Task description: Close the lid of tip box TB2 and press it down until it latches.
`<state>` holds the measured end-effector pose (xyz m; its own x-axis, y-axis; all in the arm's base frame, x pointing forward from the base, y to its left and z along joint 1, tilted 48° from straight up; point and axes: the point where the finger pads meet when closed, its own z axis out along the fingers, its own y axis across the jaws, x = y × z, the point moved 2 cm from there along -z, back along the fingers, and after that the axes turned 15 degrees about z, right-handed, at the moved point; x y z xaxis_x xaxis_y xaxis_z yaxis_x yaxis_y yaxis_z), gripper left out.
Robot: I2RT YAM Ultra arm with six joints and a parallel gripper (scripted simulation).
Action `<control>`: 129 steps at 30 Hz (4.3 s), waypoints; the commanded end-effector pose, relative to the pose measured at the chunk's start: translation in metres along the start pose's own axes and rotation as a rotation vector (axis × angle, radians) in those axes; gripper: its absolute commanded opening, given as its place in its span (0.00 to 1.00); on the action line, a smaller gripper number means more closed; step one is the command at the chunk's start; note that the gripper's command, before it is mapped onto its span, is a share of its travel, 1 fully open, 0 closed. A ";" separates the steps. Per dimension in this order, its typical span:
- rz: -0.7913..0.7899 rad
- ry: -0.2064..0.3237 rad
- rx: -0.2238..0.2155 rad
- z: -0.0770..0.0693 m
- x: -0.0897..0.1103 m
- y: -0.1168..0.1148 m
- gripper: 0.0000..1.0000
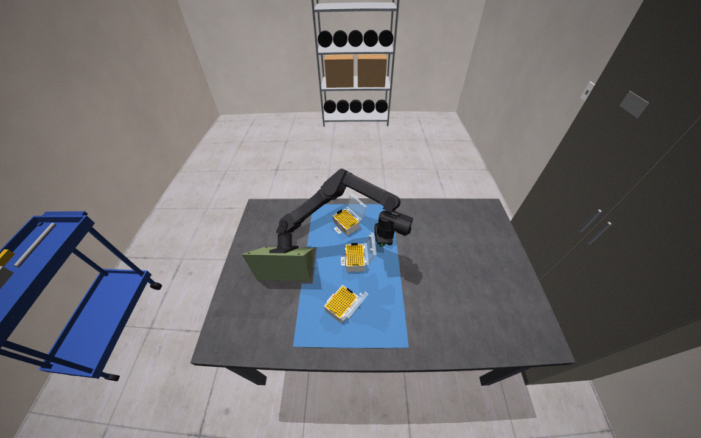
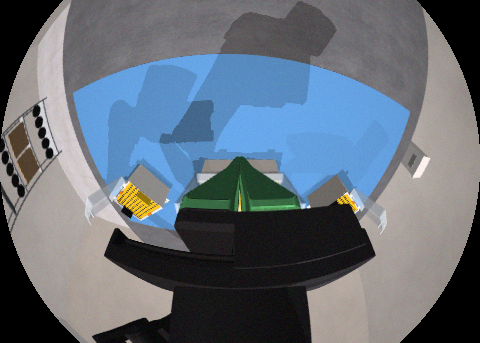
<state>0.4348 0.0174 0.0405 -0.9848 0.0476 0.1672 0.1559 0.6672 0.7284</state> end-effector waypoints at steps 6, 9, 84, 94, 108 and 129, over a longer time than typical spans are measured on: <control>-0.006 -0.032 -0.002 -0.012 0.004 -0.002 0.00; -0.006 -0.032 -0.002 -0.012 0.005 -0.002 0.00; -0.005 -0.030 -0.001 -0.021 0.089 -0.025 0.00; -0.005 -0.030 -0.001 -0.021 0.089 -0.025 0.00; -0.005 -0.030 -0.001 -0.021 0.089 -0.025 0.00; -0.005 -0.030 -0.001 -0.021 0.089 -0.025 0.00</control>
<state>0.3420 -0.0012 0.0474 -0.9855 0.0420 0.1645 0.1504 0.6654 0.7311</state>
